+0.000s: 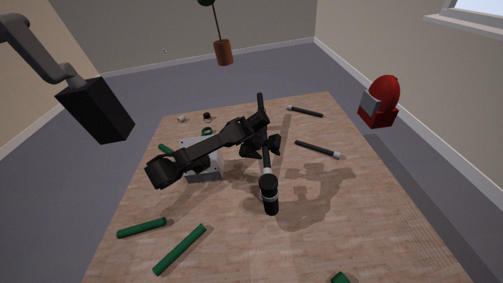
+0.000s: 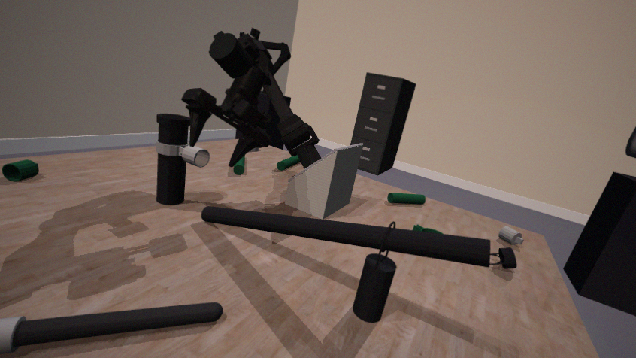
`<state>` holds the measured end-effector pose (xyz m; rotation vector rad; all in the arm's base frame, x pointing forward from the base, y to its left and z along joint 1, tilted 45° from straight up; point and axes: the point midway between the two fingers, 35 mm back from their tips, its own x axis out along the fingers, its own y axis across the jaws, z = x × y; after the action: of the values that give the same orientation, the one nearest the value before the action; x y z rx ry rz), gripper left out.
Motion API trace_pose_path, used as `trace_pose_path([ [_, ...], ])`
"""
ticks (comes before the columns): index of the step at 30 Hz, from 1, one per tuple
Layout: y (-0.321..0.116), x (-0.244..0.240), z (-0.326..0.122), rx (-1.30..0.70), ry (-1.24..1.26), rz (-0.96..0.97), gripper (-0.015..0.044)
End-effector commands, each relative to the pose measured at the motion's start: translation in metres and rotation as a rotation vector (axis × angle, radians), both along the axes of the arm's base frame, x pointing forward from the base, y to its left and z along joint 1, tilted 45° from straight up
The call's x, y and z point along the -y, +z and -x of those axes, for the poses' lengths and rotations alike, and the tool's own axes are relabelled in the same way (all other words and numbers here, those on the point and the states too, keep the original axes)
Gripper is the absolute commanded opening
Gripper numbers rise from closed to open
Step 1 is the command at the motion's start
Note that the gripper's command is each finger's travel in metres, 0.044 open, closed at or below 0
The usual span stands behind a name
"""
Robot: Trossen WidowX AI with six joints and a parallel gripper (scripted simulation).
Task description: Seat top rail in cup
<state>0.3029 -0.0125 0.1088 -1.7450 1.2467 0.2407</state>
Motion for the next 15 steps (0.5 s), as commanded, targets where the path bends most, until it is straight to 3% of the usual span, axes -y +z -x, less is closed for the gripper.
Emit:
trace_pose_path([
  [1,-0.004,-0.036,-0.004,0.197,-0.202,-0.173,0.0440],
  [15,-0.013,-0.120,0.006,0.684,-0.690,-0.541,0.0440],
])
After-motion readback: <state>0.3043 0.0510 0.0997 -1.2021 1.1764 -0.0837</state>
